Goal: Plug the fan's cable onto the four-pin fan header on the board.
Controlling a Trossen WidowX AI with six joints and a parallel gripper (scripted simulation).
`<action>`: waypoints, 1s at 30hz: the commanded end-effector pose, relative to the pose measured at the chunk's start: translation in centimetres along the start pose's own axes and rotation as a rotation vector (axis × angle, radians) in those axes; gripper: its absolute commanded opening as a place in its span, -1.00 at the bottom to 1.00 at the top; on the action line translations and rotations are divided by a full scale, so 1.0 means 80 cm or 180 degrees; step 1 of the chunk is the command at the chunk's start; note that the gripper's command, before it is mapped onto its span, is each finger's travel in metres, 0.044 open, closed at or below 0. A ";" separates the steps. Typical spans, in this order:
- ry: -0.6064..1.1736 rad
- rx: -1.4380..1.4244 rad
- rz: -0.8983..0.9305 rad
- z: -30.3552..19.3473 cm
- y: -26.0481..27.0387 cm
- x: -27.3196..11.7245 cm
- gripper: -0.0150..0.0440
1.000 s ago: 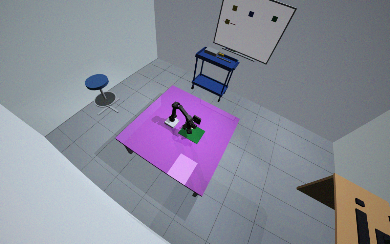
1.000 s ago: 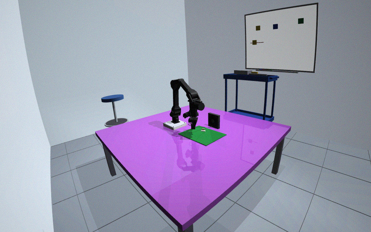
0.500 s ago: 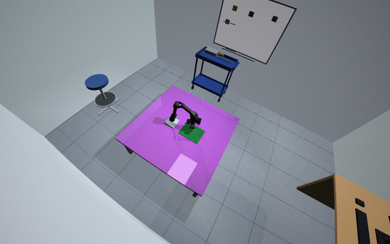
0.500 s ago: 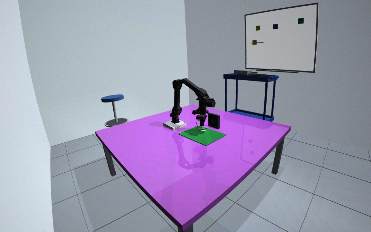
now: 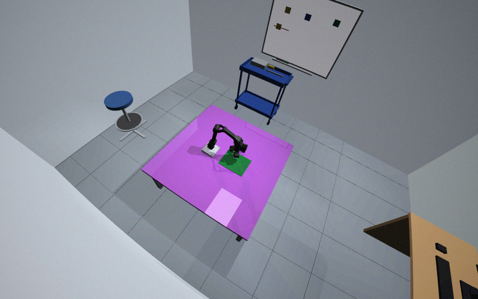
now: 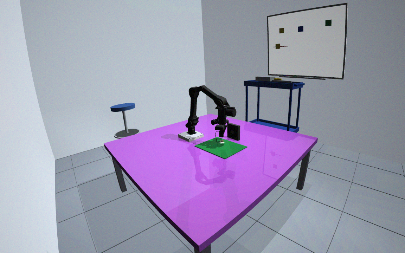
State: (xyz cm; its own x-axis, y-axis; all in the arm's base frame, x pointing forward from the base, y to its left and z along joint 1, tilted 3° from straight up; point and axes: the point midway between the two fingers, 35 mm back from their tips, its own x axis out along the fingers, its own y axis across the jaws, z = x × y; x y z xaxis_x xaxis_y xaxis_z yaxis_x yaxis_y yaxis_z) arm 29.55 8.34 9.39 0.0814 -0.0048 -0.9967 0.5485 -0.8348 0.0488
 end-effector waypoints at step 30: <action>0.0005 -0.0013 0.0013 -0.003 0.003 0.026 -0.49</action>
State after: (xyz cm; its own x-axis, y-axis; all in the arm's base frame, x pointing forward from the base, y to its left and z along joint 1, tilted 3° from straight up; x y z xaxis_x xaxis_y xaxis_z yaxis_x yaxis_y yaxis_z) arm 30.07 8.33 7.37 0.0830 -0.0047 -0.9965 0.5486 -0.8346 0.0496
